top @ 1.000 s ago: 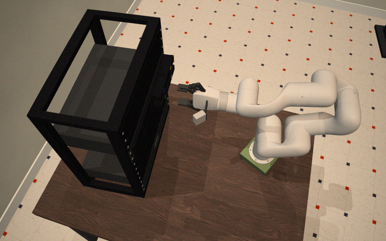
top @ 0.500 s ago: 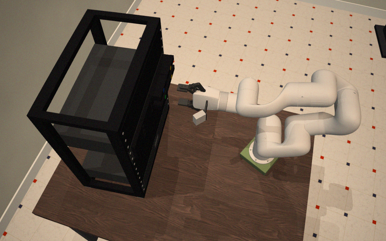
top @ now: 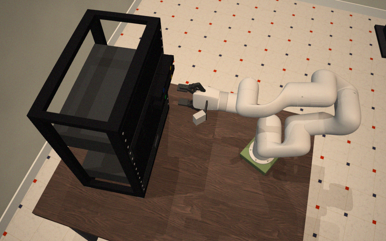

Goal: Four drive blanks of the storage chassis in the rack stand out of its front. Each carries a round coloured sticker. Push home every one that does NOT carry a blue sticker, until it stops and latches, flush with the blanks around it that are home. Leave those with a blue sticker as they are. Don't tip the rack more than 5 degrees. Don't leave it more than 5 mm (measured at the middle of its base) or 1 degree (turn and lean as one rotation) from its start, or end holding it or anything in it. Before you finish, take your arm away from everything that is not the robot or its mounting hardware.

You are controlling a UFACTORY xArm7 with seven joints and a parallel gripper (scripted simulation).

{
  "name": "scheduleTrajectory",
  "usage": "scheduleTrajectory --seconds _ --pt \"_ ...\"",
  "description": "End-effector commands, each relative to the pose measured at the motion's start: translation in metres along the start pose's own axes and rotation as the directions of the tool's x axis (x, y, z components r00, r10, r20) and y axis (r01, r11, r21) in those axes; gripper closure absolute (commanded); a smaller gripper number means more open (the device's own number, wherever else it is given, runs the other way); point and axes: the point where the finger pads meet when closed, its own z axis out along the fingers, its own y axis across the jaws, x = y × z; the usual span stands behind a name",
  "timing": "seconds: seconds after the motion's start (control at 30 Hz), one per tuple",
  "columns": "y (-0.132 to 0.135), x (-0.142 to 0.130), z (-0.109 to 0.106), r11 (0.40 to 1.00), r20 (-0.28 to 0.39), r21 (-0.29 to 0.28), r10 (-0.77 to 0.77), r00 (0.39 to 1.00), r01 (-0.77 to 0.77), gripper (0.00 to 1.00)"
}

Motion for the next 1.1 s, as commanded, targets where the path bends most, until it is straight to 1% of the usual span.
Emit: scheduleTrajectory --seconds 0.0,0.17,0.37,0.43,0.7,0.83,0.93,1.07 --pt "0.002 0.000 0.000 1.000 0.000 -0.003 0.000 1.000 0.000 0.00" --pt "0.002 -0.007 0.001 1.000 0.000 -0.003 0.000 1.000 0.000 0.00" --pt "0.002 -0.032 0.003 1.000 0.000 -0.003 0.000 1.000 0.000 0.00" --pt "0.002 -0.032 0.003 1.000 0.000 -0.003 0.000 1.000 0.000 0.00" --pt "0.002 -0.079 0.006 1.000 0.000 -0.003 0.000 1.000 0.000 0.00" --pt "0.003 -0.096 0.007 1.000 0.000 -0.003 0.000 1.000 0.000 0.00" --pt "0.003 -0.103 0.008 1.000 0.000 -0.003 0.000 1.000 0.000 0.00" --pt "0.003 -0.104 0.008 1.000 0.000 -0.003 0.000 1.000 0.000 0.00"
